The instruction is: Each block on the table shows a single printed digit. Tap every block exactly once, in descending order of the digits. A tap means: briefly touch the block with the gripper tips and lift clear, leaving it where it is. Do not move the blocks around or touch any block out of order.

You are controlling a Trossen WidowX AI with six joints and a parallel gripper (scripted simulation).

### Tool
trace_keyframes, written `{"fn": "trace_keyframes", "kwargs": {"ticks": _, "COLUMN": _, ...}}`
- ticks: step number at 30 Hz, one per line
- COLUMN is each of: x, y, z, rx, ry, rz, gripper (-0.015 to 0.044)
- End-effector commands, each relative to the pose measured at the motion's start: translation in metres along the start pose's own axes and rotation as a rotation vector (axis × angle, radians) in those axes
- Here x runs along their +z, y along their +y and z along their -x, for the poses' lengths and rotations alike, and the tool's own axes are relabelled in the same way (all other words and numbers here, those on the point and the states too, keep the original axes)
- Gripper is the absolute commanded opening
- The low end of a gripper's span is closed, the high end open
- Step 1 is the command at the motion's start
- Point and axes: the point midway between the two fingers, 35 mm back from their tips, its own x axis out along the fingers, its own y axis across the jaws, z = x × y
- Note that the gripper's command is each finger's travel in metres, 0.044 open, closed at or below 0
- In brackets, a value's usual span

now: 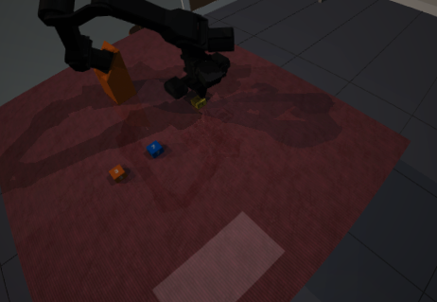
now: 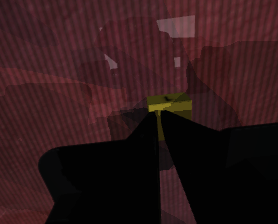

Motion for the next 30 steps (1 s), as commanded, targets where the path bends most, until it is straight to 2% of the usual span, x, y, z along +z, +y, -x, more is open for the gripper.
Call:
{"fn": "trace_keyframes", "kwargs": {"ticks": 1, "x": -0.002, "y": -0.002, "z": -0.009, "rx": -0.008, "ry": 0.005, "rz": 0.006, "gripper": 0.0020}}
{"fn": "trace_keyframes", "kwargs": {"ticks": 10, "x": -0.002, "y": -0.002, "z": -0.012, "rx": -0.008, "ry": 0.005, "rz": 0.005, "gripper": 0.0020}}
{"fn": "trace_keyframes", "kwargs": {"ticks": 13, "x": -0.002, "y": -0.001, "z": 0.015, "rx": -0.006, "ry": 0.005, "rz": 0.005, "gripper": 0.0020}}
{"fn": "trace_keyframes", "kwargs": {"ticks": 17, "x": -0.002, "y": -0.002, "z": 0.019, "rx": -0.007, "ry": 0.005, "rz": 0.006, "gripper": 0.0020}}
{"fn": "trace_keyframes", "kwargs": {"ticks": 19, "x": -0.001, "y": 0.004, "z": 0.027, "rx": -0.004, "ry": 0.005, "rz": 0.006, "gripper": 0.0072}}
{"fn": "trace_keyframes", "kwargs": {"ticks": 25, "x": -0.006, "y": 0.041, "z": 0.098, "rx": 0.000, "ry": 0.006, "rz": 0.006, "gripper": 0.0230}}
{"fn": "trace_keyframes", "kwargs": {"ticks": 29, "x": -0.007, "y": 0.042, "z": 0.101, "rx": 0.000, "ry": 0.006, "rz": 0.006, "gripper": 0.0335}}
{"fn": "trace_keyframes", "kwargs": {"ticks": 30, "x": -0.007, "y": 0.042, "z": 0.101, "rx": 0.000, "ry": 0.006, "rz": 0.006, "gripper": 0.0335}}
